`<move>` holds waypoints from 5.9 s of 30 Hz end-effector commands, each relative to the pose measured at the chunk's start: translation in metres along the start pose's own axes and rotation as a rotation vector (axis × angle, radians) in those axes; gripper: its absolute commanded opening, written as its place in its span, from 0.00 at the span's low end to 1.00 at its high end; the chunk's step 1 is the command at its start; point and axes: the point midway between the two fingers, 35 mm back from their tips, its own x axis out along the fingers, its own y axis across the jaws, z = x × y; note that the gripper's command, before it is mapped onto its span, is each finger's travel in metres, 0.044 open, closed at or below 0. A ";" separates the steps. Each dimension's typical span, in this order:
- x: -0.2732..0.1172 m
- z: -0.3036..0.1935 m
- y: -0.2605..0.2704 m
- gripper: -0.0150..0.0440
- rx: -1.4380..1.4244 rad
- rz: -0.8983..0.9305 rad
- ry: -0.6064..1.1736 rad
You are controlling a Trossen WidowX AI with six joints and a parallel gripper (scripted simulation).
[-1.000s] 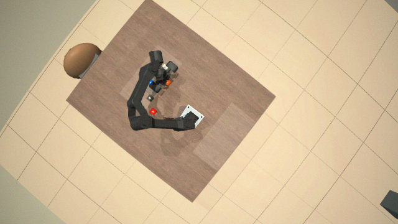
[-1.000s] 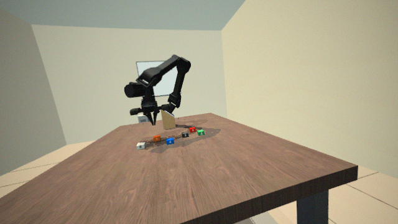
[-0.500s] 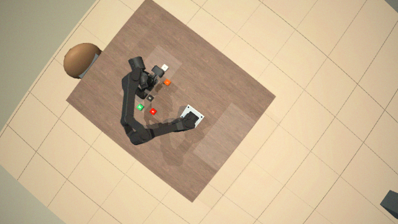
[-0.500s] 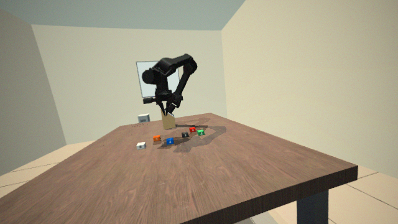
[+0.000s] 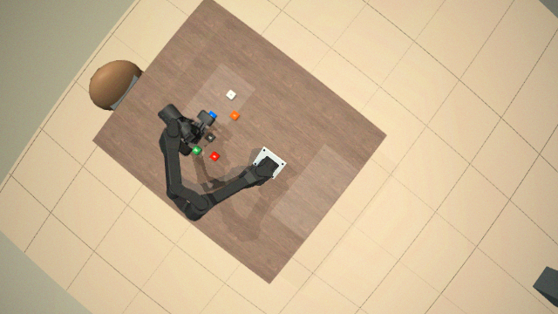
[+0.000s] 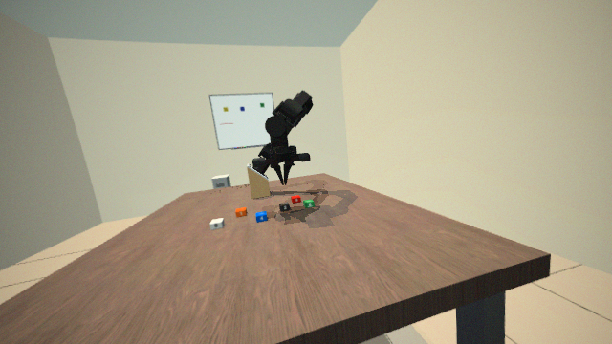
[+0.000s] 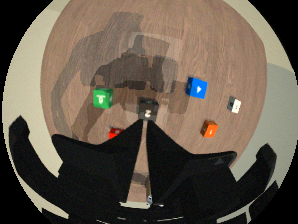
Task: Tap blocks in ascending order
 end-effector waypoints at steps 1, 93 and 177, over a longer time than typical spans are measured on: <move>0.045 -0.009 0.003 0.29 0.011 0.014 0.023; 0.065 0.042 -0.097 0.29 0.009 0.009 0.020; 0.071 -0.005 0.081 0.29 0.011 0.019 0.023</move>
